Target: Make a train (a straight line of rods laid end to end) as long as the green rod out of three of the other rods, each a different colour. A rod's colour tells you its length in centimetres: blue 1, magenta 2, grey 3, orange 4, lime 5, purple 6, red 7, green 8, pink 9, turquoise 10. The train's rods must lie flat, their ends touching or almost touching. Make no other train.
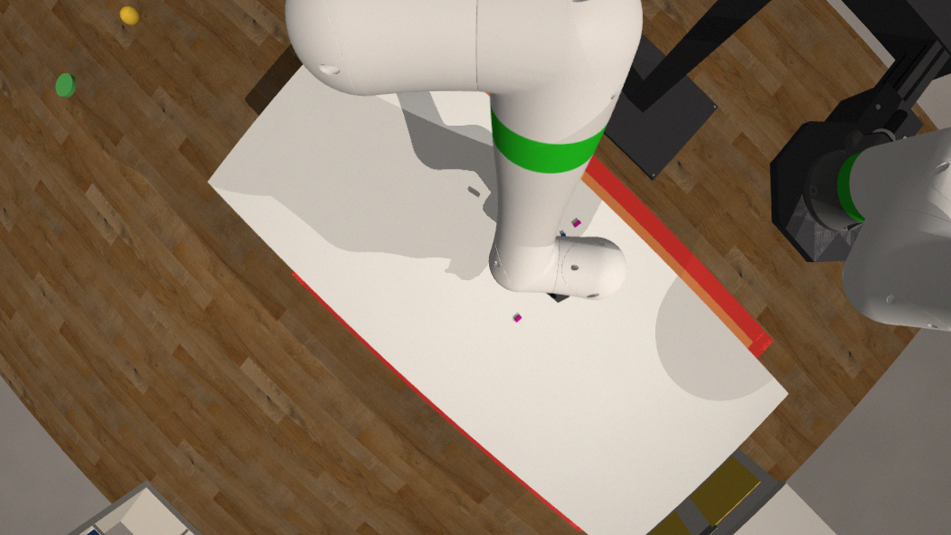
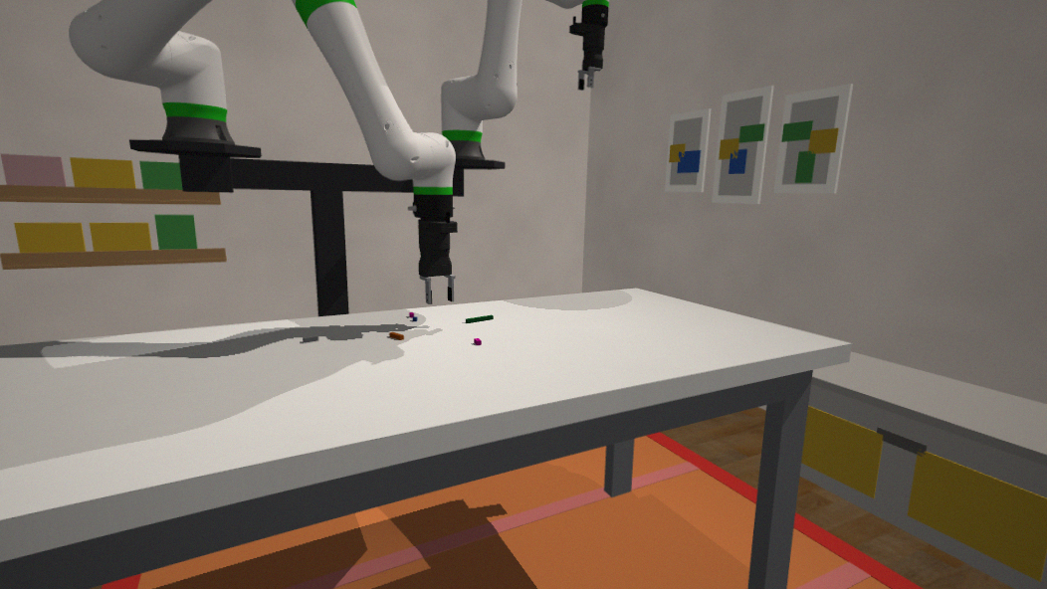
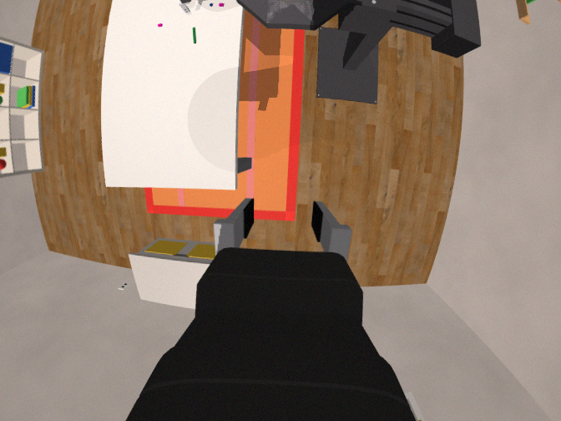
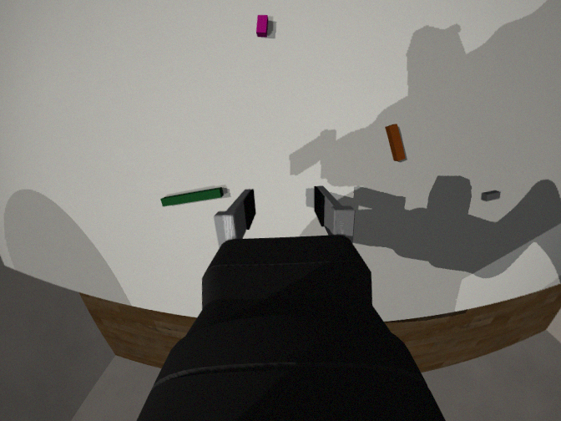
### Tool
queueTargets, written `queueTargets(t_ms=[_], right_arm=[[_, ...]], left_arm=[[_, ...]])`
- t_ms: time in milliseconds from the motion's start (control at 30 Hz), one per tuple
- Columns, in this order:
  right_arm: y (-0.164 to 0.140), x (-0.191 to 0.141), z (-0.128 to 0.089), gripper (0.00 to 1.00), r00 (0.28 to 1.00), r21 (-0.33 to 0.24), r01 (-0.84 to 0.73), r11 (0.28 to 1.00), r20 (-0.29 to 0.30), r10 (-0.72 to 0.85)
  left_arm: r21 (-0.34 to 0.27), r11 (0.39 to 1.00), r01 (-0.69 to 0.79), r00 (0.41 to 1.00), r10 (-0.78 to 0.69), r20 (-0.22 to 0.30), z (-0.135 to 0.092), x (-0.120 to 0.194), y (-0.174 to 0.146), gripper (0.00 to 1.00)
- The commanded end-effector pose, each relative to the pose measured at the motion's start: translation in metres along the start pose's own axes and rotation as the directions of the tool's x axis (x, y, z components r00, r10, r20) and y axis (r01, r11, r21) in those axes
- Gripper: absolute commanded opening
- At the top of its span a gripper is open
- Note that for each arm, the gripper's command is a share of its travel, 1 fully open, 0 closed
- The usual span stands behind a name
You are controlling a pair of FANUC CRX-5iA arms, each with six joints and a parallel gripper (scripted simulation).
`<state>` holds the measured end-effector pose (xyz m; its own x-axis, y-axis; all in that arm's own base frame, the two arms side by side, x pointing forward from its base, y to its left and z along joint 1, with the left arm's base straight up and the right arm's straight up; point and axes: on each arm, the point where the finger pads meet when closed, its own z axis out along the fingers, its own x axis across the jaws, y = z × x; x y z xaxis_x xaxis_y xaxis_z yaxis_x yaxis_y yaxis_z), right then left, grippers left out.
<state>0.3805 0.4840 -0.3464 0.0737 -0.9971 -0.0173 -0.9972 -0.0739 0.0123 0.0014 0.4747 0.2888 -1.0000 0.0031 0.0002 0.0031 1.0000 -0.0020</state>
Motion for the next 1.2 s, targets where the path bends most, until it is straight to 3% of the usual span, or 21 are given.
queueTargets(t_ms=[0,33,333,567,600,1067,1133,1167], right_arm=[[0.000,0.003,-0.001,1.00,0.994,0.014,-0.109,0.994,-0.014,0.109],[0.001,0.006,-0.001,1.00,0.982,0.015,-0.188,0.982,-0.013,0.188],[0.006,0.015,-0.002,1.00,0.904,0.018,-0.427,0.904,-0.009,0.427],[0.009,0.020,-0.002,1.00,0.834,0.019,-0.552,0.833,-0.006,0.552],[0.011,0.023,-0.002,1.00,0.784,0.019,-0.620,0.784,-0.005,0.621],[0.023,0.034,-0.003,1.00,0.488,0.020,-0.873,0.487,0.003,0.873],[0.023,0.034,-0.003,1.00,0.488,0.020,-0.873,0.487,0.003,0.873],[0.026,0.036,-0.003,1.00,0.412,0.019,-0.911,0.412,0.005,0.911]], left_arm=[[-0.002,1.000,0.000,1.000,0.000,0.000,-0.001,0.000,0.000,1.00],[-0.002,1.000,0.000,1.000,0.000,0.000,-0.001,0.000,0.000,1.00],[-0.002,1.000,0.000,1.000,0.000,0.000,-0.001,0.000,0.000,1.00],[-0.002,1.000,0.000,1.000,0.000,0.000,-0.001,0.000,0.000,1.00],[-0.002,1.000,0.000,1.000,0.000,0.000,-0.001,0.000,0.000,1.00],[-0.002,1.000,0.000,1.000,0.000,0.000,-0.001,0.000,0.000,1.00],[-0.002,1.000,0.000,1.000,0.000,0.000,-0.001,0.000,0.000,1.00],[-0.002,1.000,0.000,1.000,0.000,0.000,-0.001,0.000,0.000,1.00]])
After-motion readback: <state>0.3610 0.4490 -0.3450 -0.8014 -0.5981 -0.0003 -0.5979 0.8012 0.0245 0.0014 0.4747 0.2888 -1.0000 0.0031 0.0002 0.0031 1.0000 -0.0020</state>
